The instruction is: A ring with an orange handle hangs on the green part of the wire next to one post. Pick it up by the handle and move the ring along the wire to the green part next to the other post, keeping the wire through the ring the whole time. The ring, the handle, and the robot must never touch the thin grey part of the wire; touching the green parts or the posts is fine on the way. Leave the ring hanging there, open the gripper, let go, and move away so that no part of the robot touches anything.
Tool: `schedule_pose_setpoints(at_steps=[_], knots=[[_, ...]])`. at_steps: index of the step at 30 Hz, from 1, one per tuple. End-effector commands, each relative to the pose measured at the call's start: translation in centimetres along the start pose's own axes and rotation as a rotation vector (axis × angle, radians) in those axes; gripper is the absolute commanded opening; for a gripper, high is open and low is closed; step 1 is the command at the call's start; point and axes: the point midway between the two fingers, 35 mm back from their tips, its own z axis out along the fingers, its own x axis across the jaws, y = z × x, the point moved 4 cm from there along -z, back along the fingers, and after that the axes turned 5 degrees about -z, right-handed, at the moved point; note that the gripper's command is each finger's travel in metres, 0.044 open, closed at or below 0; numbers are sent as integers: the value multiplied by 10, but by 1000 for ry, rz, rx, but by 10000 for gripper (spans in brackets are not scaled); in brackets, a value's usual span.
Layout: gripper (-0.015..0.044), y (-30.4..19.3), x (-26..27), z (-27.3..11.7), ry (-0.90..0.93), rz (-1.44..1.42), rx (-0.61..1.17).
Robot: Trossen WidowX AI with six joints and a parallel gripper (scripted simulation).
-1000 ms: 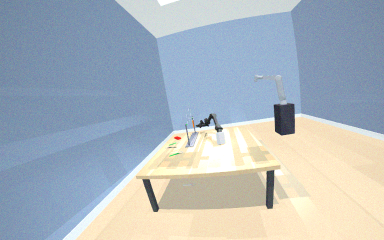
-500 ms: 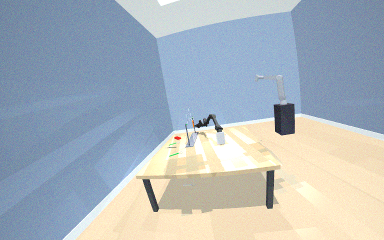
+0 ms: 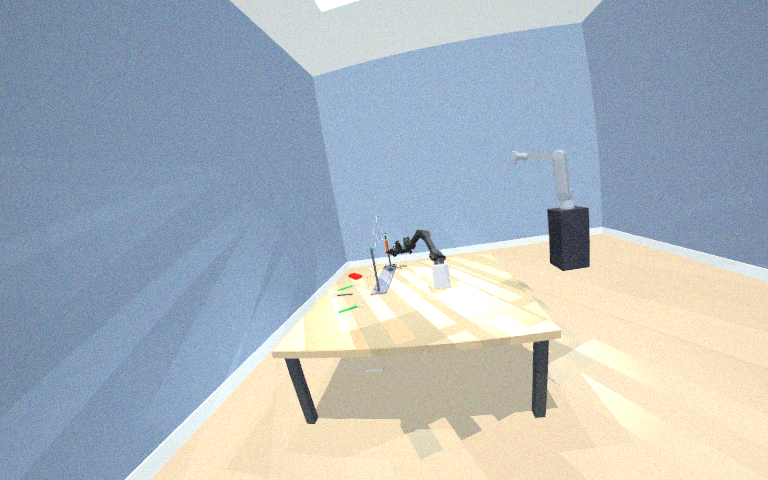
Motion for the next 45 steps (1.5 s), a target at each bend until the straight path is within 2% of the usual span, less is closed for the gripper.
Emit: schedule_pose_setpoints(at_steps=[1, 27, 32, 34, 40, 45], knots=[[160, -2, 0, 7, -2, -1, 4], [160, -2, 1, 17, -2, -1, 4], [29, -1, 1, 17, 0, 1, 0], [15, -1, 1, 17, 0, 1, 0], [-142, -1, 1, 17, 0, 1, 0], [-150, -1, 1, 17, 0, 1, 0]])
